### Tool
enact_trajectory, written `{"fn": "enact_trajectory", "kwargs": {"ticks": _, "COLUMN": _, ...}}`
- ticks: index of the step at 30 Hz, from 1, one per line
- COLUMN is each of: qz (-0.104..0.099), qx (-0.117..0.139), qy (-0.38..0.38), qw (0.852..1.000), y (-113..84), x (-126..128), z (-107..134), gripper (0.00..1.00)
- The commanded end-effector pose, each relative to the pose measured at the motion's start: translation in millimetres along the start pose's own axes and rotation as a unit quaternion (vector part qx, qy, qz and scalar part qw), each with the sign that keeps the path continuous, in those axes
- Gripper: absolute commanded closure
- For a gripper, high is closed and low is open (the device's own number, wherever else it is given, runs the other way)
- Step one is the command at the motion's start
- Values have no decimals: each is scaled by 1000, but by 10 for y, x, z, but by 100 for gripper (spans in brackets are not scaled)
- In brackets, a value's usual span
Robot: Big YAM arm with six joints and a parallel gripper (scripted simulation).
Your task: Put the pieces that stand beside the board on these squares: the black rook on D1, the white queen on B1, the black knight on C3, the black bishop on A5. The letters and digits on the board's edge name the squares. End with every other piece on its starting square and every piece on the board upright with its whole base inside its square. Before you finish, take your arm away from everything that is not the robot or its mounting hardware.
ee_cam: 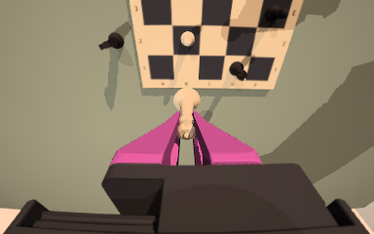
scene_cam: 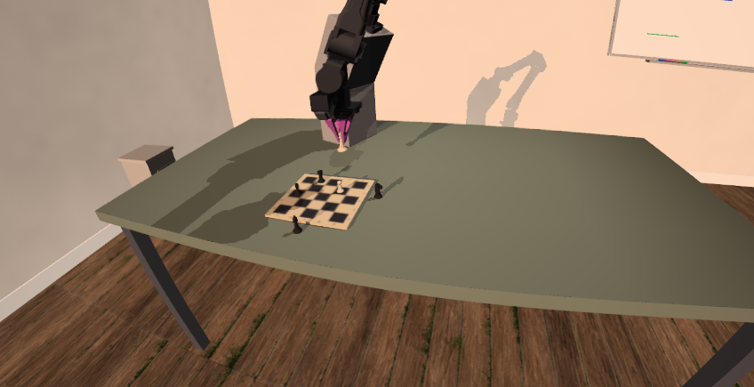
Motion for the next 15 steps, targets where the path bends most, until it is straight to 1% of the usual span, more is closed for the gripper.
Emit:
{"fn": "enact_trajectory", "kwargs": {"ticks": 1, "qz": 0, "qx": -6, "qy": 9, "qw": 1000, "y": -9, "x": -4, "z": -4, "gripper": 100}}
{"fn": "enact_trajectory", "kwargs": {"ticks": 2, "qz": 1, "qx": -2, "qy": 8, "qw": 1000, "y": 29, "x": -11, "z": 16, "gripper": 100}}
{"fn": "enact_trajectory", "kwargs": {"ticks": 4, "qz": -1, "qx": -3, "qy": 3, "qw": 1000, "y": 67, "x": 27, "z": -9, "gripper": 100}}
{"fn": "enact_trajectory", "kwargs": {"ticks": 7, "qz": -1, "qx": -6, "qy": 7, "qw": 1000, "y": 70, "x": -1, "z": -25, "gripper": 100}}
{"fn": "enact_trajectory", "kwargs": {"ticks": 11, "qz": -1, "qx": -3, "qy": 3, "qw": 1000, "y": 190, "x": 27, "z": -6, "gripper": 100}}
{"fn": "enact_trajectory", "kwargs": {"ticks": 15, "qz": 0, "qx": -3, "qy": 3, "qw": 1000, "y": 353, "x": 26, "z": -2, "gripper": 100}}
Point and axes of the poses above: the point where the finger pads meet when closed, its own y axis out along the fingers, its own x axis across the jaws, z = x × y, the point moved 7 cm from there along -y, back along the fingers, and after that the axes turned 9 degrees about y, right-handed, at the moved point
